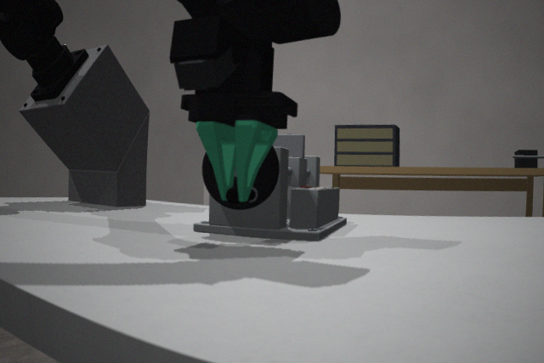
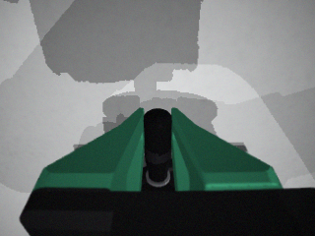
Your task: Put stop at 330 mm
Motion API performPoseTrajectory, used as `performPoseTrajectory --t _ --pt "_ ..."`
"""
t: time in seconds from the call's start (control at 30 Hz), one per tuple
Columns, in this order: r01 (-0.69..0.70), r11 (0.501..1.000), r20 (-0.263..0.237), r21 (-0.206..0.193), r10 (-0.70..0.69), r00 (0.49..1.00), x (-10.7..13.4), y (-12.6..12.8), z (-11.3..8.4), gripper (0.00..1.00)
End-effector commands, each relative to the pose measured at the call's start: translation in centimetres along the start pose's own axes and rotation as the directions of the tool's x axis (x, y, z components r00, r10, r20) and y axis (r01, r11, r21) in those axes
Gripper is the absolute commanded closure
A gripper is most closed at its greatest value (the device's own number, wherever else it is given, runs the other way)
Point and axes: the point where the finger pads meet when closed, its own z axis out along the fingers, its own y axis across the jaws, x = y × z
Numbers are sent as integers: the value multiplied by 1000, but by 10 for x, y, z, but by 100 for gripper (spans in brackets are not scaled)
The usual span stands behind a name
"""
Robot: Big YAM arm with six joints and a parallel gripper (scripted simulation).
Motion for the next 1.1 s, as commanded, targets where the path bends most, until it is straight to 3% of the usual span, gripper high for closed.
performPoseTrajectory --t 0.0,0.9,1.07 --pt "-3 999 -5 -53 2 1000 8 30 -14 94" --pt "-1 999 -8 -48 0 1000 9 42 -37 94" --pt "-20 998 -5 -62 20 1000 4 46 -43 94"
